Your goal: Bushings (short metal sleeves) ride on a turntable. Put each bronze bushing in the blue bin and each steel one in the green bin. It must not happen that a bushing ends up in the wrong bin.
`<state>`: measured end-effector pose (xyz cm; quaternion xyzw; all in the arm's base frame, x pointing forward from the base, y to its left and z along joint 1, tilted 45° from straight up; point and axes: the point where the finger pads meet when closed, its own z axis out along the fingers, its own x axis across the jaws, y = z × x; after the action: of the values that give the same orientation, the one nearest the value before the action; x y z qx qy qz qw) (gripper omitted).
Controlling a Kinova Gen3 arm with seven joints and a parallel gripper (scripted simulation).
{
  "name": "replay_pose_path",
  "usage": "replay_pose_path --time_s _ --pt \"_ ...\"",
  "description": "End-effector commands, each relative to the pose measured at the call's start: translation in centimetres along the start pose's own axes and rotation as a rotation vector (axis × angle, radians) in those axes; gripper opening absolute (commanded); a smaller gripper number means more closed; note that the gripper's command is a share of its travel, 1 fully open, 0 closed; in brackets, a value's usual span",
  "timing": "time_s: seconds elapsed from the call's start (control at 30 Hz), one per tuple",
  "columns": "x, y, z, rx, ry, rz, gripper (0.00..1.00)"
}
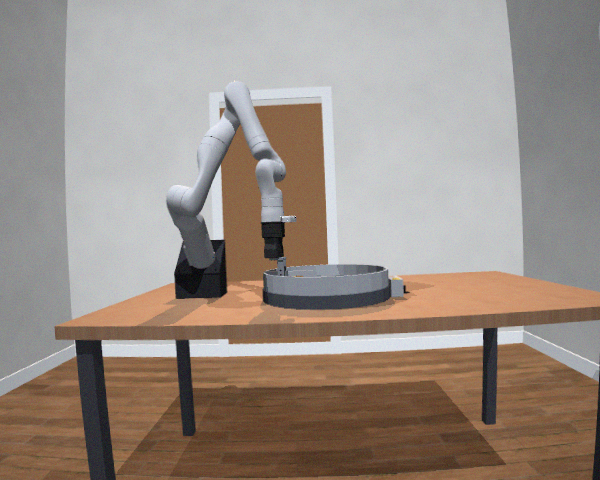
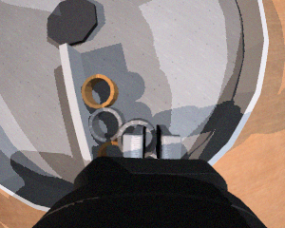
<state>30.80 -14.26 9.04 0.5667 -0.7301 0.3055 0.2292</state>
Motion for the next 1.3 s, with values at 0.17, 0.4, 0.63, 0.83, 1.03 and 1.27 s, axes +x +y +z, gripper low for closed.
replay_pose_path --time_s 0.17,0.4,0.63,0.83,1.03,1.27 --pt "-0.1 -0.1 -0.1 0.003 -0.001 -0.002 0.00" --pt "-0.1 -0.1 -0.4 0.003 -0.001 -0.002 0.00" --pt "-0.1 -0.1 -0.6 0.003 -0.001 -0.002 0.00" --pt "-0.1 -0.1 -0.7 0.003 -0.001 -0.002 0.00" --pt "-0.1 0.0 -2.4 0.002 -0.001 -0.001 0.00" --pt "-0.1 0.0 -3.7 0.002 -0.001 -0.002 0.00"
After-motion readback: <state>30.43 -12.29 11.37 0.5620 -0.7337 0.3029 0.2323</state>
